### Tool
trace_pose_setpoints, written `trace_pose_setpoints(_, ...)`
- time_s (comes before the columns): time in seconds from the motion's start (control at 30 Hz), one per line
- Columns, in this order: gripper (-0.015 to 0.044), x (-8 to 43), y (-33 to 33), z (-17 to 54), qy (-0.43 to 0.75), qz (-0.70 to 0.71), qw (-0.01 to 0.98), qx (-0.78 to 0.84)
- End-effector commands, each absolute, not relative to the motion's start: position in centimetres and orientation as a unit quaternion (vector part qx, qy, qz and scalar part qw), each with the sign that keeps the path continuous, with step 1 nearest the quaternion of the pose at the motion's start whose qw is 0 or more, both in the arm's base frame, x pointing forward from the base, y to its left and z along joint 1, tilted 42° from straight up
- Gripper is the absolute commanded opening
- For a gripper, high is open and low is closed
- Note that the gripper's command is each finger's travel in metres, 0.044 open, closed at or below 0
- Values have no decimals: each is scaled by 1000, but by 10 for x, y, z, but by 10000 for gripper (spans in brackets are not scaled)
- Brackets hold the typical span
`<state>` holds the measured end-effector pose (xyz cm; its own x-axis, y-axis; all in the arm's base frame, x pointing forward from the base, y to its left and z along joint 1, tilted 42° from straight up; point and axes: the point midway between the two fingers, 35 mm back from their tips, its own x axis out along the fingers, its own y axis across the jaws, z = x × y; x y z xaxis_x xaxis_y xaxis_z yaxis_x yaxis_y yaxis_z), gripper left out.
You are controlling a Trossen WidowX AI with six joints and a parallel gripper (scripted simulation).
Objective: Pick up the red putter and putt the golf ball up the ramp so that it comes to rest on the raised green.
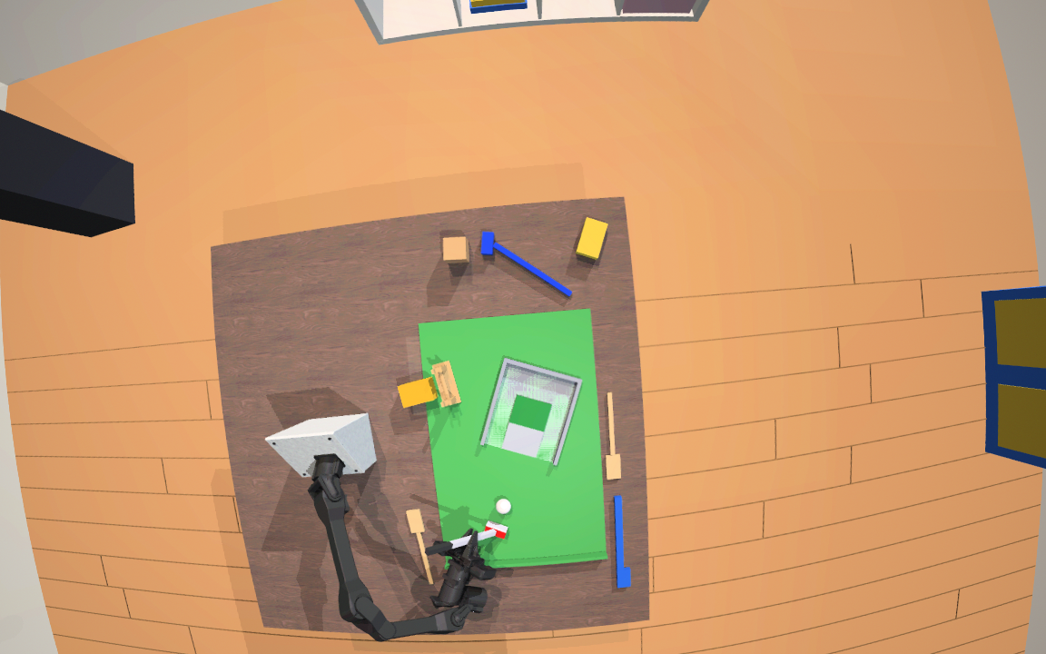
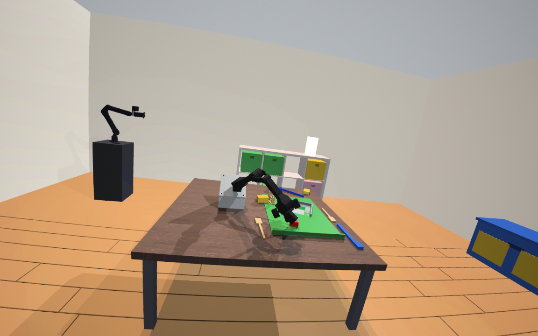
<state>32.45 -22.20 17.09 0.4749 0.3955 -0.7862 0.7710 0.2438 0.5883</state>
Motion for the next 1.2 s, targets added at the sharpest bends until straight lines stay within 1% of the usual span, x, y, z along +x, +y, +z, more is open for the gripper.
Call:
trace_pose_setpoints(0.0,0,343,-202,148,495,-150,616,594)
trace_pose_setpoints(0.17,0,375,-150,102,495,-146,615,597)
trace_pose_setpoints(0.27,0,381,-133,89,494,-143,614,598)
trace_pose_setpoints(0.43,0,381,-128,95,494,-143,614,598)
trace_pose_setpoints(0.73,0,381,-93,133,494,-142,614,599)
trace_pose_setpoints(1.17,0,382,-97,129,493,-139,617,597)
